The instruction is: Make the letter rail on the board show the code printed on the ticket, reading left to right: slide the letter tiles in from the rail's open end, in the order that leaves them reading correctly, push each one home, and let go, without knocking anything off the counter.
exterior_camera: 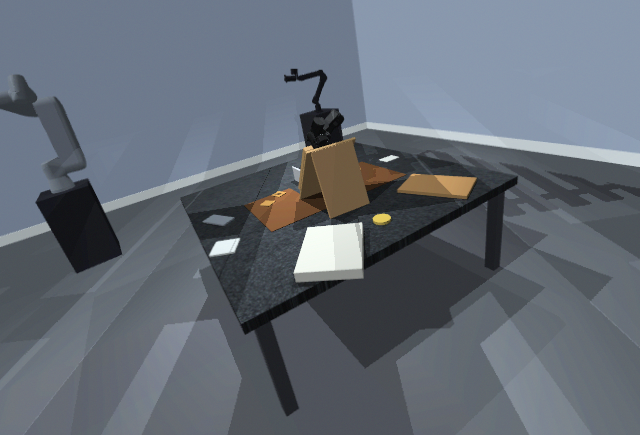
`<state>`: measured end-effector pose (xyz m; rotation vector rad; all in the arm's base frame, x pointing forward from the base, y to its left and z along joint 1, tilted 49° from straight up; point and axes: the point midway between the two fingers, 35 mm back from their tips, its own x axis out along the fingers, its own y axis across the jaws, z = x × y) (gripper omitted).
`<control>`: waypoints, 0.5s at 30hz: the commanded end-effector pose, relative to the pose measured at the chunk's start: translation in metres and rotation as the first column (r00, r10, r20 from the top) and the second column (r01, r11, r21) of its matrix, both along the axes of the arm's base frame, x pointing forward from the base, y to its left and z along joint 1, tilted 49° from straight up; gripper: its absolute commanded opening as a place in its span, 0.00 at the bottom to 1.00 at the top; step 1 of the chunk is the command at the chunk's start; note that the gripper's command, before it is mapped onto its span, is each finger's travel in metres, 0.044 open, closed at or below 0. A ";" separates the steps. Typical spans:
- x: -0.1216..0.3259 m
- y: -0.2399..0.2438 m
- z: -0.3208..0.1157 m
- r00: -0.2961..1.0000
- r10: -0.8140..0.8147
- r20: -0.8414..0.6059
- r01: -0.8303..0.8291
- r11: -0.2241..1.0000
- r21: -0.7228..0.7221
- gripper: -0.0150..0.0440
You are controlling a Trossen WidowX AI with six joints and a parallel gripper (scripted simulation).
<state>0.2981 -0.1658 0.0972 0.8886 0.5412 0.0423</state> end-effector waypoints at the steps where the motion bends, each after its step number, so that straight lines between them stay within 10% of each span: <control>1: 0.000 -0.002 -0.002 1.000 0.005 0.003 -0.005 1.000 -0.001 0.25; 5: -0.001 -0.003 -0.004 1.000 0.005 0.003 -0.005 1.000 -0.001 0.25; 15: -0.003 -0.003 -0.002 1.000 0.004 0.002 -0.004 1.000 -0.001 0.70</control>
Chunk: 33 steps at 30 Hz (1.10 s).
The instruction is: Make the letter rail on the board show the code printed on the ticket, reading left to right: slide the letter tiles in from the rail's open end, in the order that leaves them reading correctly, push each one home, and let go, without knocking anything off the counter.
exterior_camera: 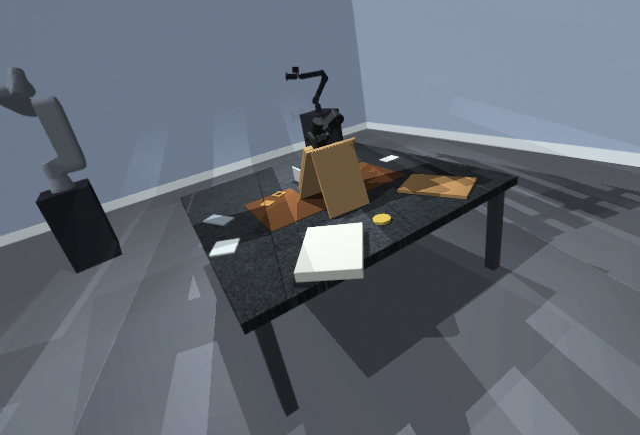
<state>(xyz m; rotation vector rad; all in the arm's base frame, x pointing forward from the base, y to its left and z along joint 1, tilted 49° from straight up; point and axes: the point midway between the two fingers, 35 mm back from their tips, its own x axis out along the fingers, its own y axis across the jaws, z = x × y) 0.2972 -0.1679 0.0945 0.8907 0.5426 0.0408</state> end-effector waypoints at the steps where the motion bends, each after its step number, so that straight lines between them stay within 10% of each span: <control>1: -0.003 -0.001 0.002 1.000 0.006 0.004 -0.006 1.000 -0.002 0.74; 33: -0.027 -0.009 0.010 1.000 0.006 0.003 -0.006 1.000 -0.002 0.75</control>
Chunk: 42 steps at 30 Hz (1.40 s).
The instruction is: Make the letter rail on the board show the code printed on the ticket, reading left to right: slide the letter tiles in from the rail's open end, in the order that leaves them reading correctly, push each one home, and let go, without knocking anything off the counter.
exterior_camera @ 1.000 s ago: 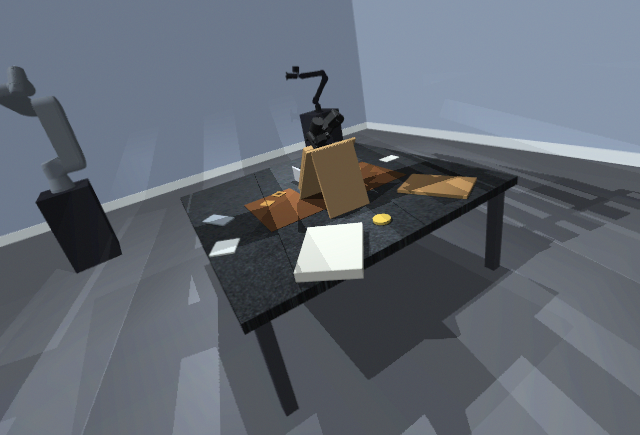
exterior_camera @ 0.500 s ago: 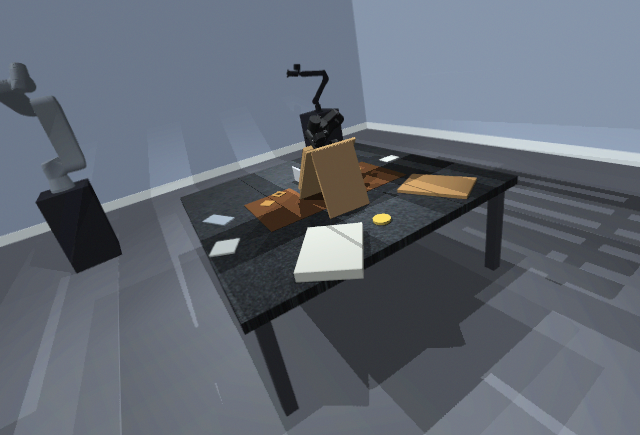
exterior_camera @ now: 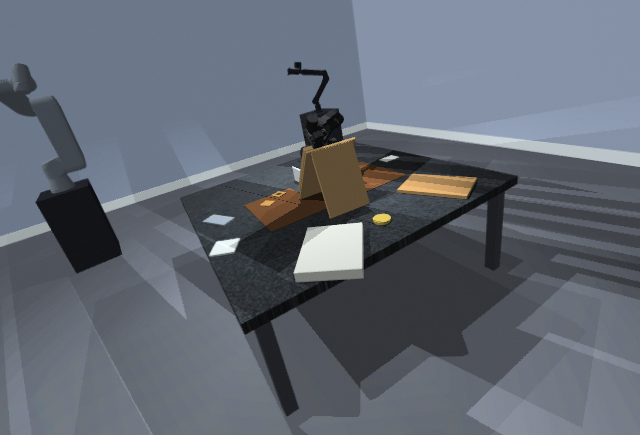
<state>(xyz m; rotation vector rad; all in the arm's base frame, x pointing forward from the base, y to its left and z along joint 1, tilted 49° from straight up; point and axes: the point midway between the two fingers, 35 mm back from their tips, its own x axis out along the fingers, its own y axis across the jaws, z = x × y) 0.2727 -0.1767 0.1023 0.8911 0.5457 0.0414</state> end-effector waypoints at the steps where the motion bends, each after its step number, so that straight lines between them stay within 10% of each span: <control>1: -0.003 -0.001 0.002 1.000 0.005 0.005 -0.005 1.000 -0.003 0.75; 25: -0.014 -0.003 0.010 1.000 0.005 0.004 -0.005 1.000 -0.003 0.75; 36: -0.013 -0.004 0.007 1.000 0.000 -0.002 0.000 1.000 0.001 0.26; 42: -0.013 -0.004 0.007 1.000 0.000 -0.002 0.000 1.000 0.001 0.25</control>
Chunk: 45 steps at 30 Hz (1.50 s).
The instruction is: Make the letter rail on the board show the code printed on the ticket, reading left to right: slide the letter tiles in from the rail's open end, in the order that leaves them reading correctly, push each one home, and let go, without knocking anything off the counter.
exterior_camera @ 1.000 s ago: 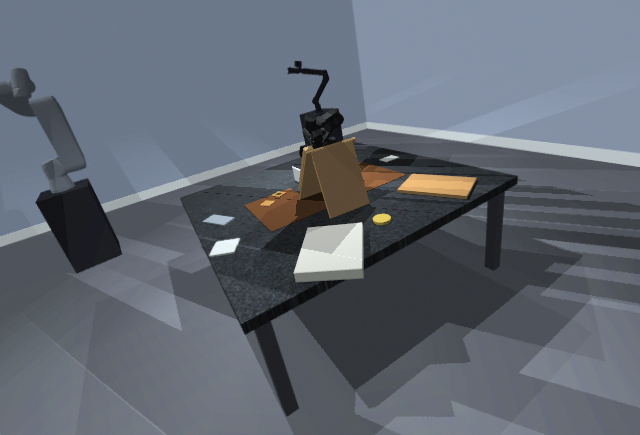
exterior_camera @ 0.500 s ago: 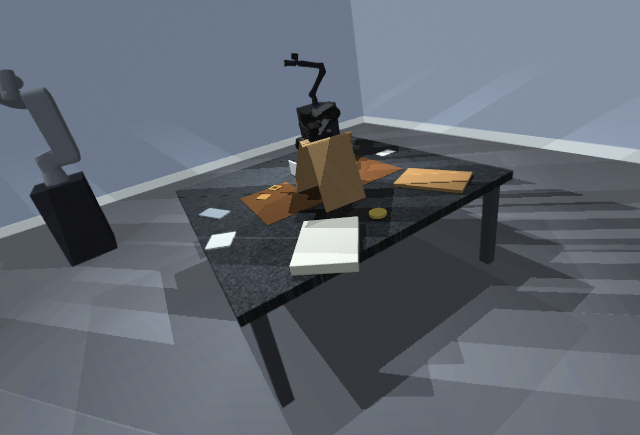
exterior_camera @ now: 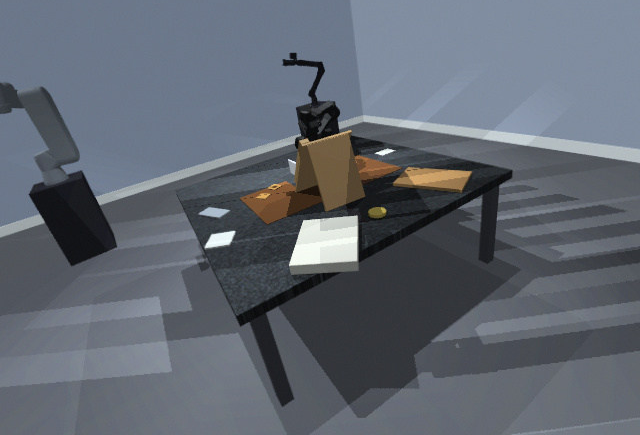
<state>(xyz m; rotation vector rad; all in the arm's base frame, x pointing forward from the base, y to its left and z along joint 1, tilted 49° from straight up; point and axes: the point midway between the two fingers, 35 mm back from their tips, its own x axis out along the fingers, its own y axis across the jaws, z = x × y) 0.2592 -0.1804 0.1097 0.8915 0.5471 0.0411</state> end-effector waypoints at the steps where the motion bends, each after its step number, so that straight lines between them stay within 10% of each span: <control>1: 0.000 0.000 0.000 1.000 0.000 0.000 0.000 1.000 0.001 0.25; 24: 0.033 0.013 0.032 0.780 0.505 -0.369 -0.454 0.863 0.220 0.25; 45: 0.036 0.014 0.031 0.776 0.510 -0.370 -0.459 0.860 0.223 0.25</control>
